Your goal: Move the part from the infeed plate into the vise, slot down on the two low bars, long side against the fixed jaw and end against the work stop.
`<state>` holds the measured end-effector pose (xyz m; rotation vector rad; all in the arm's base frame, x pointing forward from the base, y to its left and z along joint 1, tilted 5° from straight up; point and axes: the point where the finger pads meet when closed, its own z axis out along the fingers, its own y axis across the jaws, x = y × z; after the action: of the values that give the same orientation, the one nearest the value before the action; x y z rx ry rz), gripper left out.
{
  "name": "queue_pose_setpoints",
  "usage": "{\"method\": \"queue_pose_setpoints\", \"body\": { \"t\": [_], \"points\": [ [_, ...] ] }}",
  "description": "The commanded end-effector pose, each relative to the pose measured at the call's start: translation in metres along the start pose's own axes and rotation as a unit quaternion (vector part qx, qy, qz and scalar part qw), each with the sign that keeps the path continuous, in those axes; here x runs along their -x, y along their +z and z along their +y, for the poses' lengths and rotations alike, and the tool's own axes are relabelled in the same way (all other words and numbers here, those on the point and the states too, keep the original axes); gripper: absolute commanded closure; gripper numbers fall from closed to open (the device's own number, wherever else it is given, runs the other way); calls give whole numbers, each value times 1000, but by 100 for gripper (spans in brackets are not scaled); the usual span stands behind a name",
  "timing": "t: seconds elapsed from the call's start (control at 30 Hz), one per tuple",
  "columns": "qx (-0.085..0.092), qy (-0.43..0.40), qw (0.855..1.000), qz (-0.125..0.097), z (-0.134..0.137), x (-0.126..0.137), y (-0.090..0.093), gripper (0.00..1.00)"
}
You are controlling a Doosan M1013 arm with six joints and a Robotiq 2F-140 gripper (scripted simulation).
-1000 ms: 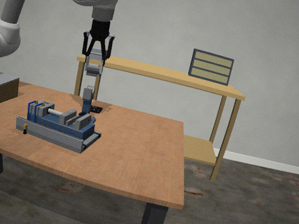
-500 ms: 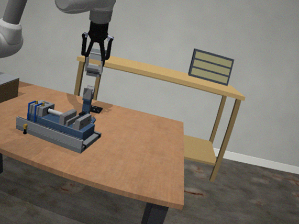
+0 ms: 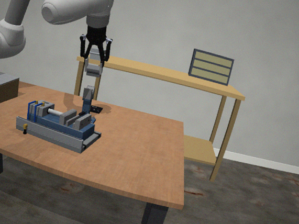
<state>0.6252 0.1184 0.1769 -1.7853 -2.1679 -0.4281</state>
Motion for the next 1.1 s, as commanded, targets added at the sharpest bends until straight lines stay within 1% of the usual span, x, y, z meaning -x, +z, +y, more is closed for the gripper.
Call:
{"method": "queue_pose_setpoints", "body": {
  "t": [0.0,0.07,0.33,0.57,0.63,0.87,1.07],
  "points": [
    [-4,-1,1000,22,-4,2,2,100],
    [-4,-1,1000,22,-4,2,2,100],
    [-4,-1,998,66,-4,4,3,100],
    [-4,-1,995,98,-4,6,3,100],
    [-4,-1,995,98,-4,6,3,100],
    [-4,-1,993,122,-4,7,3,100],
    [-4,0,991,135,-4,7,3,100]
  ]
}}
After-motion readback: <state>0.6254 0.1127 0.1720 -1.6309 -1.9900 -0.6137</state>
